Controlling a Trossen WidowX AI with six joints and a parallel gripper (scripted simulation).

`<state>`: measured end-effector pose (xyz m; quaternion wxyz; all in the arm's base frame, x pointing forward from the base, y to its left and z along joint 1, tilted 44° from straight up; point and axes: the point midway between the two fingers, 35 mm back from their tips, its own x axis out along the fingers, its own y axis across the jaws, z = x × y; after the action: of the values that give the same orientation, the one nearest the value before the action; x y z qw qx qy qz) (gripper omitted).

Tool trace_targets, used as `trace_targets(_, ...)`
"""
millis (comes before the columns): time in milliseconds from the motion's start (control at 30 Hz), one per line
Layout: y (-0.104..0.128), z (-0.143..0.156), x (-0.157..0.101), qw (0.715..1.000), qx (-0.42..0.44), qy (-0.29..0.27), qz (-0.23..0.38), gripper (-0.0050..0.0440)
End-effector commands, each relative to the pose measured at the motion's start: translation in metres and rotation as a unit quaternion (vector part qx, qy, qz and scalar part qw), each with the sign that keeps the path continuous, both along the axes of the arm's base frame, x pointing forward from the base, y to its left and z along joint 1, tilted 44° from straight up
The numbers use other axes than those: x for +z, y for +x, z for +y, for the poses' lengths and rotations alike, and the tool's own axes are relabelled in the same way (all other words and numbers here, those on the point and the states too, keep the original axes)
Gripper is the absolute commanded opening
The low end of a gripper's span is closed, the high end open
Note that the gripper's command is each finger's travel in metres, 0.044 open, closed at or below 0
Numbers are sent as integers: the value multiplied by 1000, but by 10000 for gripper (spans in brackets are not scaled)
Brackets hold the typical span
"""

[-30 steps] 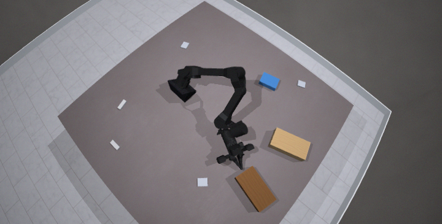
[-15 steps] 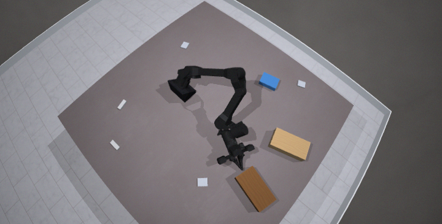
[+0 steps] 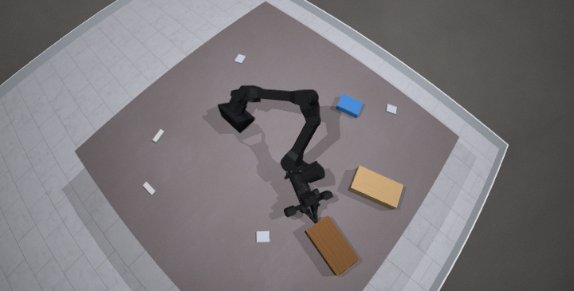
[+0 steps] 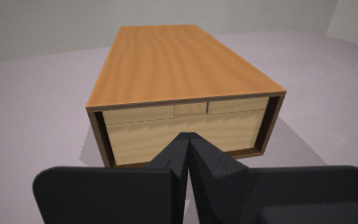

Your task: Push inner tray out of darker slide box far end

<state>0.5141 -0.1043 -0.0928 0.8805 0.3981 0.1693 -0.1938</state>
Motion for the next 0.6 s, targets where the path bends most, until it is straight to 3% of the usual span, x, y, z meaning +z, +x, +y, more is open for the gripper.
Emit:
trace_targets(0,6,0,0,1000,4,0,-1,-50)
trace_targets(567,23,-5,-3,1000,4,0,-2,-50)
